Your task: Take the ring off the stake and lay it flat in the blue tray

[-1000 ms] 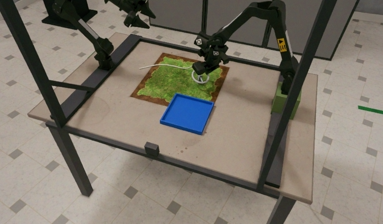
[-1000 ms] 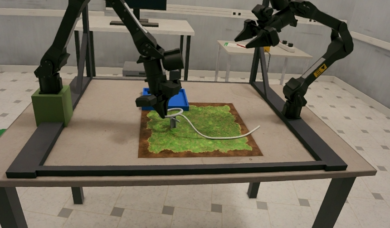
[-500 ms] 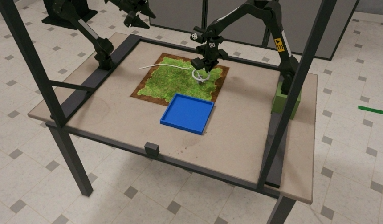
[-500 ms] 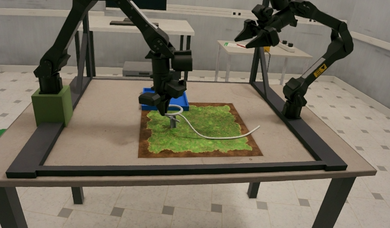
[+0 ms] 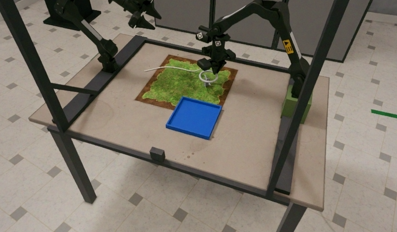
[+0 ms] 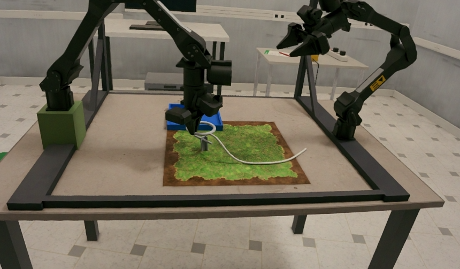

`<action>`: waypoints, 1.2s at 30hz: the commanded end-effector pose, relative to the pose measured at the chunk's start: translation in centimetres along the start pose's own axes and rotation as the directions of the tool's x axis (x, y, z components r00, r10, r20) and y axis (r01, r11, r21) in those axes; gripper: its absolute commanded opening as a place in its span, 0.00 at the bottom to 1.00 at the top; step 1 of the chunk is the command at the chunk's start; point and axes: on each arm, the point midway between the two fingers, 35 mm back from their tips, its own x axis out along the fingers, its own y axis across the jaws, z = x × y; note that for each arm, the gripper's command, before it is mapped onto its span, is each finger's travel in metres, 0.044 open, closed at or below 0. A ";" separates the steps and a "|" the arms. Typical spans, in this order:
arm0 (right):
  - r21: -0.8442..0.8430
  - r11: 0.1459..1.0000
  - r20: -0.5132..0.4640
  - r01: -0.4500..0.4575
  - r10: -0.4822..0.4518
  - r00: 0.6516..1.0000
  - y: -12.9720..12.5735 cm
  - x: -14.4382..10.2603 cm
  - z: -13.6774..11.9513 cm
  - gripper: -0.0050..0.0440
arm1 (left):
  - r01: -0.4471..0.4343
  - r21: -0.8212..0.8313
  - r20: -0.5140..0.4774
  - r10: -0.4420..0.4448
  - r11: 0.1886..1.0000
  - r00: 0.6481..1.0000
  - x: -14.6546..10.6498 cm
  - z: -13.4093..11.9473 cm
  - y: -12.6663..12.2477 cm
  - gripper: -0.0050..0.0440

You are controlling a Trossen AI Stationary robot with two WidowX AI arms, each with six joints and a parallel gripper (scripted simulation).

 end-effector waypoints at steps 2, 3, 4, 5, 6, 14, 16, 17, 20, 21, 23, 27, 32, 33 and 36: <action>-0.007 1.000 0.032 -0.021 0.022 0.999 0.5 -1.3 0.9 0.10 | -0.002 -0.003 0.019 0.002 1.000 1.000 -0.4 0.6 0.1 1.00; -0.007 1.000 0.032 -0.021 0.022 0.999 0.5 -1.3 0.9 0.10 | -0.002 -0.003 0.019 0.002 1.000 1.000 -0.4 0.6 0.1 1.00; -0.007 1.000 0.032 -0.021 0.022 0.999 0.5 -1.3 0.9 0.10 | -0.002 -0.003 0.019 0.002 1.000 1.000 -0.4 0.6 0.1 1.00; -0.007 1.000 0.033 -0.022 0.022 0.999 0.5 -1.3 0.9 0.10 | -0.002 -0.003 0.019 0.002 1.000 1.000 -0.4 0.6 0.1 1.00; -0.003 1.000 0.031 -0.018 0.018 0.999 0.4 -1.3 0.7 0.10 | -0.002 -0.003 0.019 0.002 1.000 1.000 -0.4 0.6 0.1 1.00; -0.007 1.000 0.053 -0.028 0.029 0.998 0.6 -2.8 1.1 0.10 | 0.054 0.054 -0.009 -0.054 0.997 0.999 -0.3 0.6 -0.1 1.00; -0.007 1.000 0.053 -0.028 0.029 0.998 0.6 -3.2 1.0 0.10 | 0.110 0.100 -0.035 -0.107 0.989 0.994 -0.2 0.3 -0.3 1.00; -0.007 1.000 0.053 -0.028 0.029 0.998 0.6 -3.3 1.0 0.10 | 0.147 0.127 -0.050 -0.142 0.981 0.989 -0.1 0.2 -0.4 1.00; -0.006 0.999 0.052 -0.031 0.032 0.998 0.7 -3.5 0.9 0.10 | 0.224 0.176 -0.072 -0.215 0.958 0.974 -0.2 0.0 -0.6 1.00; -0.006 0.999 0.052 -0.031 0.032 0.998 0.7 -3.5 0.9 0.10 | 0.224 0.176 -0.072 -0.215 0.958 0.974 -0.2 0.0 -0.6 1.00; -0.002 1.000 0.045 -0.031 0.031 0.998 1.3 -3.3 0.3 0.10 | 0.287 0.211 -0.082 -0.275 0.934 0.958 -0.3 -0.1 -0.8 1.00; -0.001 0.999 0.044 -0.043 0.043 0.998 5.2 -2.8 -2.2 0.10 | 0.376 0.260 -0.081 -0.368 0.889 0.926 -0.7 0.0 -1.0 1.00; 0.001 1.000 0.021 -0.022 0.022 1.000 10.3 -0.9 -7.2 0.10 | 0.435 0.295 -0.066 -0.436 0.851 0.898 -1.1 0.3 -1.0 1.00; 0.001 1.000 0.016 -0.018 0.018 1.000 11.0 -0.5 -8.1 0.10 | 0.440 0.298 -0.064 -0.442 0.847 0.895 -1.1 0.3 -1.1 1.00; 0.001 1.000 0.020 -0.022 0.022 1.000 13.3 -0.3 -10.5 0.10 | 0.447 0.302 -0.062 -0.451 0.842 0.891 -1.2 0.3 -1.1 1.00</action>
